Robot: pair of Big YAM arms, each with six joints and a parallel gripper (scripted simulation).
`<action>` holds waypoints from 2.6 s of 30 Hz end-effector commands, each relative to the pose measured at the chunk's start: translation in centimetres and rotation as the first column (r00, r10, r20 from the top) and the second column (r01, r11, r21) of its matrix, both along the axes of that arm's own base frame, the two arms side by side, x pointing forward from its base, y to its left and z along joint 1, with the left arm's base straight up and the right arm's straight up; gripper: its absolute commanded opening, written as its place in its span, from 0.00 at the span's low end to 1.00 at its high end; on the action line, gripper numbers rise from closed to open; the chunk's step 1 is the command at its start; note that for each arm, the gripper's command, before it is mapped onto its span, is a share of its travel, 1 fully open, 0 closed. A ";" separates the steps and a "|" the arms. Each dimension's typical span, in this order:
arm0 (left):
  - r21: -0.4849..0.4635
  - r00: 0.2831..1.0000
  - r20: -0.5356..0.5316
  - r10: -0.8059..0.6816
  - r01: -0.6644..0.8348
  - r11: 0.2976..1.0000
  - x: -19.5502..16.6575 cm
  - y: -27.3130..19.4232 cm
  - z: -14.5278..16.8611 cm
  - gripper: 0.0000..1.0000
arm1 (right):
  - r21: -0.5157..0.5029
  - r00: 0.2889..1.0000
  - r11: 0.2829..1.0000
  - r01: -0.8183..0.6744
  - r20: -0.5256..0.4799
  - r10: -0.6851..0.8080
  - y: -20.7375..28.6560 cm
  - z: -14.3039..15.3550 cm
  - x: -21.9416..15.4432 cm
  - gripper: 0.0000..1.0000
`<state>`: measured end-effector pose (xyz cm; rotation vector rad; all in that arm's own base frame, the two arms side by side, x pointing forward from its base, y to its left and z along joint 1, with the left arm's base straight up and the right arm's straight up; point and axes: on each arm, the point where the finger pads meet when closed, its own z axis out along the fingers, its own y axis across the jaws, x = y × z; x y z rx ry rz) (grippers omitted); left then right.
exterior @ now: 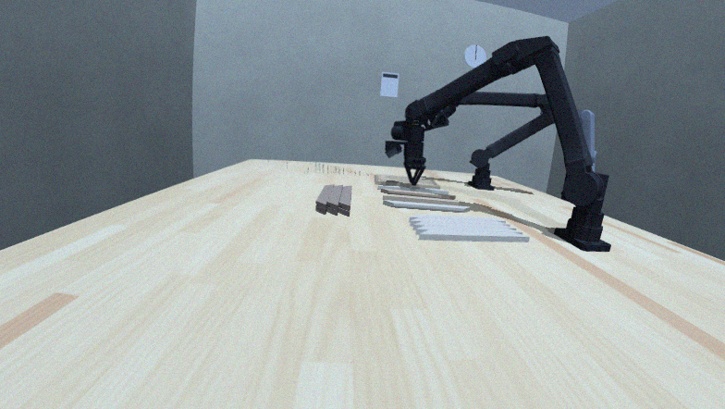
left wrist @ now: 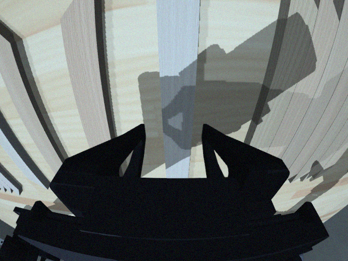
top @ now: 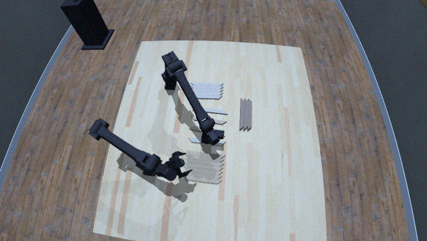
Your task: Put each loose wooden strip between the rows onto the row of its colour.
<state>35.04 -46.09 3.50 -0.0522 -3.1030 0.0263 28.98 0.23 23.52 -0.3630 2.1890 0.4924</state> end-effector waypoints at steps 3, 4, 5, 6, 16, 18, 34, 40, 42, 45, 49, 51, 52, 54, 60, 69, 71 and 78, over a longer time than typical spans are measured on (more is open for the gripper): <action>-0.023 0.998 0.070 0.006 -0.004 1.000 -0.6 -1.2 2.4 0.52 | -0.148 0.911 0.934 -0.325 0.215 0.351 5.3 1.1 -3.2 1.00; -0.015 0.998 0.065 0.004 -0.004 1.000 -0.7 -1.1 2.0 0.52 | -0.150 0.899 0.925 -0.348 0.228 0.375 5.7 1.0 -3.5 1.00; -0.005 0.998 0.058 0.005 -0.005 1.000 -0.7 -0.9 1.3 0.52 | -0.152 0.888 0.919 -0.364 0.240 0.392 6.1 1.0 -3.8 1.00; 0.002 0.998 0.053 0.014 -0.014 1.000 -0.3 -0.5 0.8 0.52 | -0.151 0.880 0.914 -0.377 0.250 0.404 6.4 1.1 -4.1 1.00; 0.009 0.999 0.045 0.019 -0.020 1.000 -0.3 -1.1 -2.1 0.49 | -0.126 0.873 0.914 -0.385 0.270 0.406 6.8 2.4 -4.1 1.00; -0.004 0.998 0.055 0.017 -0.016 1.000 0.0 -1.9 -1.3 0.47 | -0.126 0.875 0.915 -0.382 0.270 0.402 6.8 2.4 -4.1 1.00; -0.005 0.998 0.054 0.015 -0.014 1.000 0.0 -0.9 -0.7 0.18 | -0.133 0.873 0.915 -0.380 0.276 0.403 6.7 2.5 -4.0 1.00; -0.036 0.997 0.077 0.017 -0.014 0.999 0.6 -1.6 2.8 0.20 | -0.133 0.873 0.915 -0.380 0.276 0.403 6.7 2.5 -4.0 1.00; -0.038 0.997 0.077 0.017 -0.014 0.999 0.5 -1.6 4.3 0.20 | -0.133 0.873 0.915 -0.380 0.276 0.403 6.7 2.5 -4.0 1.00; -0.039 0.997 0.078 0.017 -0.014 0.999 0.5 -1.5 6.2 0.20 | -0.133 0.873 0.915 -0.380 0.276 0.403 6.7 2.5 -4.0 1.00; -0.040 0.997 0.079 0.012 -0.009 0.999 0.5 -1.5 6.9 0.20 | -0.131 0.872 0.916 -0.379 0.282 0.401 6.7 3.2 -3.6 0.89; -0.020 0.998 0.065 0.014 -0.013 1.000 0.3 -0.2 6.3 0.20 | -0.111 0.879 0.923 -0.369 0.282 0.385 6.8 4.2 -2.9 0.66; -0.020 0.998 0.066 0.013 -0.011 1.000 0.4 0.3 6.5 0.20 | -0.091 0.887 0.928 -0.361 0.272 0.372 6.8 4.4 -2.3 0.55; -0.018 0.998 0.065 0.008 -0.007 1.000 0.1 1.7 6.2 0.20 | -0.050 0.904 0.937 -0.346 0.250 0.348 7.2 5.1 -0.6 0.52; -0.014 0.998 0.065 0.005 -0.004 1.000 -0.7 7.7 6.0 0.20 | 0.038 0.947 0.954 -0.297 0.141 0.289 8.8 5.4 4.2 0.52; -0.012 0.998 0.066 0.009 -0.008 1.000 -1.7 15.1 6.1 0.20 | 0.110 0.974 0.970 -0.218 -0.041 0.223 11.5 3.5 8.1 0.52; -0.010 0.998 0.065 0.014 -0.013 1.000 -2.0 17.5 6.1 0.20 | 0.117 0.974 0.974 -0.195 -0.093 0.206 12.4 2.7 9.0 0.52; -0.006 0.997 0.064 0.031 -0.031 1.000 -2.9 23.3 6.2 0.20 | 0.122 0.954 0.989 -0.088 -0.276 0.119 16.5 -0.3 12.2 0.52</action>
